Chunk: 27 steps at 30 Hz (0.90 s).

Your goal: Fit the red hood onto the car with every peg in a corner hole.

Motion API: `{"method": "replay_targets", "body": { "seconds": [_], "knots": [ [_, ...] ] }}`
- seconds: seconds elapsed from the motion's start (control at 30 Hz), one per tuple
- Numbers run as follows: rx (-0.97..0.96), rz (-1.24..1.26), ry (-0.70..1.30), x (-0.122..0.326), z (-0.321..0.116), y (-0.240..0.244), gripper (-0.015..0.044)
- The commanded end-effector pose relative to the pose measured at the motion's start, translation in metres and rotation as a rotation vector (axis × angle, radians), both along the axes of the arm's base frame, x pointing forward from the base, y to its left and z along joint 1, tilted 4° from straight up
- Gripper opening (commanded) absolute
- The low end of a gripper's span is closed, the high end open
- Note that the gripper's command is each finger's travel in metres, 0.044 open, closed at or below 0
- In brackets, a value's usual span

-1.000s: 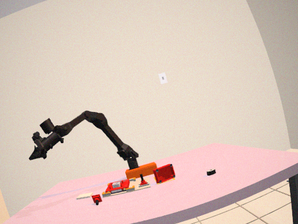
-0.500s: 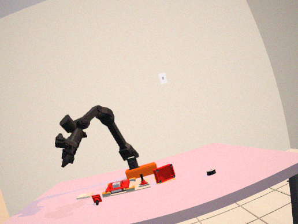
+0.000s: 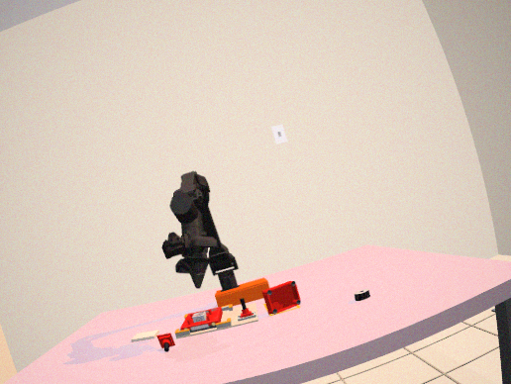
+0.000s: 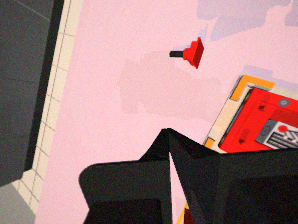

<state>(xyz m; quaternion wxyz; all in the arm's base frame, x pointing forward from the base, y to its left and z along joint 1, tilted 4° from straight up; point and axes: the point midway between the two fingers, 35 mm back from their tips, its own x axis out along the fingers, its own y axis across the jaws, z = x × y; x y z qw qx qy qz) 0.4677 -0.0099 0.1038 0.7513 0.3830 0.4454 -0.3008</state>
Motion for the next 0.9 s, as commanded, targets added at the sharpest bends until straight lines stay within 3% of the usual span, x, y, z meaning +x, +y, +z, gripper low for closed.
{"method": "replay_targets", "body": {
  "seconds": [0.0,0.33,0.87],
  "knots": [
    [0.070,0.024,0.147,-0.039,-0.018,0.062,0.0000],
    [0.095,0.034,0.463,-0.143,-0.033,0.160,0.0000],
    [0.092,0.033,0.477,-0.148,-0.049,0.163,0.0000]
  ]
}}
